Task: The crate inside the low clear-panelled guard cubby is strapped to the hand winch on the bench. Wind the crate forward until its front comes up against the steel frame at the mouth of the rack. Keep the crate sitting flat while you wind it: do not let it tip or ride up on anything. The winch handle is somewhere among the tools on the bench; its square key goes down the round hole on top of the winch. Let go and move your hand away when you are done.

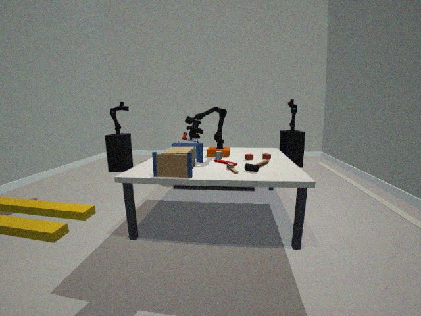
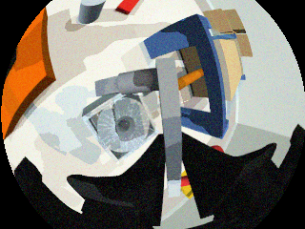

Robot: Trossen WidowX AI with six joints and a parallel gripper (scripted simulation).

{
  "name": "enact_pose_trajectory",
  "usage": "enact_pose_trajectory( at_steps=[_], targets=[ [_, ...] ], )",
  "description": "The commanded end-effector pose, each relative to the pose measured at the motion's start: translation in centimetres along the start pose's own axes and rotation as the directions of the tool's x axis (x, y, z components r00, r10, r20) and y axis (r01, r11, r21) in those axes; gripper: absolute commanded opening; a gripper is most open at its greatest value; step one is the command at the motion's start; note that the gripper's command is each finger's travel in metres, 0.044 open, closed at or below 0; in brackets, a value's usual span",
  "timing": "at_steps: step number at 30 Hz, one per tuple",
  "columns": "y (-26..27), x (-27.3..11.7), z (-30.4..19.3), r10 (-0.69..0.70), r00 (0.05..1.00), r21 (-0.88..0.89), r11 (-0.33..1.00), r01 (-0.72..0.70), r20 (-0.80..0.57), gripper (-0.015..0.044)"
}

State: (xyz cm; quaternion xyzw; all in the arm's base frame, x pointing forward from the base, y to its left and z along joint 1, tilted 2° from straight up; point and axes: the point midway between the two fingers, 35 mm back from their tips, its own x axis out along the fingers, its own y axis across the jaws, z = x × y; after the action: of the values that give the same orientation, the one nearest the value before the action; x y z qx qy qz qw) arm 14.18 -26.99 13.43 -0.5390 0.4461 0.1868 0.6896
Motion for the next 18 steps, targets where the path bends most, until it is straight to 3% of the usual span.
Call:
enact_pose_trajectory(
  at_steps=[1, 18],
  targets=[
    [-0.4, -0.37, -0.03, -0.089, 0.996, -0.013, 0.996, 0.089, -0.004, 0.0],
    [-0.35, -0.35, -0.04, -0.355, 0.935, -0.013, 0.935, 0.355, 0.008, 0.0]
  ],
)
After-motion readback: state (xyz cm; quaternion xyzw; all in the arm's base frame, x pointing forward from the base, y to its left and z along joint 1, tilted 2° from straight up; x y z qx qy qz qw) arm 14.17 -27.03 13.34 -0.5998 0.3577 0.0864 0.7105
